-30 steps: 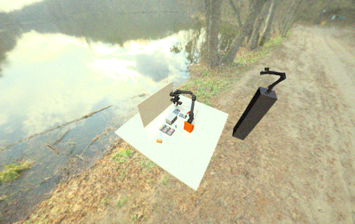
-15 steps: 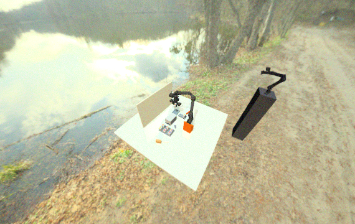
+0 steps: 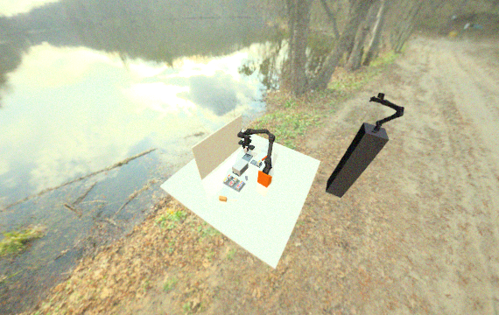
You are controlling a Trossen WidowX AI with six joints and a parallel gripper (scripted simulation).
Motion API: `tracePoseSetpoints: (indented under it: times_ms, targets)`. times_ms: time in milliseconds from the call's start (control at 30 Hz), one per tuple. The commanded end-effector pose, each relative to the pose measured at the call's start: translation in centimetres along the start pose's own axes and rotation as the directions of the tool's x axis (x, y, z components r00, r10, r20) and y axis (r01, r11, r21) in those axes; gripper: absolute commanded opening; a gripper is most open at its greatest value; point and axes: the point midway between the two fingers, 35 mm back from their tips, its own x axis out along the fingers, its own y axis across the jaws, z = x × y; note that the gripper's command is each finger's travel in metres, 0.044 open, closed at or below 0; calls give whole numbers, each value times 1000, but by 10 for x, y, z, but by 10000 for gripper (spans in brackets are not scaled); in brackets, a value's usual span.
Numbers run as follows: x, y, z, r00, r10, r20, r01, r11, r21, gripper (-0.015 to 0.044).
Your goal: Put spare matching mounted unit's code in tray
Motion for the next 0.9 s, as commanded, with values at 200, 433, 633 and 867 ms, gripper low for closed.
tracePoseSetpoints:
  times_ms: [200,433,633,867]
  targets:
    - [10,1,0,1000,0,3,0,1000,-4,0]
    - [17,1,0,1000,0,3,0,1000,-4,0]
    - [23,1,0,1000,0,3,0,1000,-4,0]
    - [30,1,0,1000,0,3,0,1000,-4,0]
